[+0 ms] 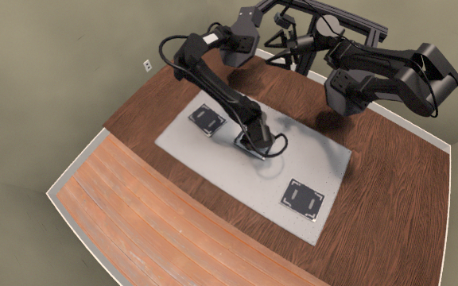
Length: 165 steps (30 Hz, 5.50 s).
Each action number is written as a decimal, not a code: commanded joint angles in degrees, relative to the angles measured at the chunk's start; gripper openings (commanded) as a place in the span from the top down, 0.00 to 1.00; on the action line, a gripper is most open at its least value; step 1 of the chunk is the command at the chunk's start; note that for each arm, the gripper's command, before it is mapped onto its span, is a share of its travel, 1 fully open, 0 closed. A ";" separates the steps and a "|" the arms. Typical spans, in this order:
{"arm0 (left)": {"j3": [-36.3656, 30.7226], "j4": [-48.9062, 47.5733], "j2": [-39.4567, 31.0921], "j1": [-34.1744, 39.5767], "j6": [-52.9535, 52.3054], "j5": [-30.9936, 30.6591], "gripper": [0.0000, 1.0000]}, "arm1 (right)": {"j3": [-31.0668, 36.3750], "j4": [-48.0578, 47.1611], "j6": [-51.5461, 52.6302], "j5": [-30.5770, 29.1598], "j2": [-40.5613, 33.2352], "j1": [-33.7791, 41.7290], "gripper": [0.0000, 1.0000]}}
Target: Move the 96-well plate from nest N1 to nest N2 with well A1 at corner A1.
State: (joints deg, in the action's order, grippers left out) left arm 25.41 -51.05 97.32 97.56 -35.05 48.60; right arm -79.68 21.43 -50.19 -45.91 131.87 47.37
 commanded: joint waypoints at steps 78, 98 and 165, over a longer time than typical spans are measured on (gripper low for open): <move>-0.05 -1.03 0.05 0.80 -0.07 -0.12 0.00 | 4.79 -4.28 0.39 0.09 -1.61 2.55 0.22; -0.05 -1.03 0.05 0.80 -0.07 -0.12 0.00 | 4.88 -4.15 -0.52 0.15 -0.20 0.59 0.22; -0.68 -1.87 0.55 0.74 -0.33 -0.76 0.00 | 35.42 -12.91 8.58 2.19 -44.75 -0.78 0.00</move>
State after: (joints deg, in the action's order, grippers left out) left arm 25.41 -51.24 97.32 97.56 -35.05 48.60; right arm -49.30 15.59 -38.89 -46.24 92.92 48.75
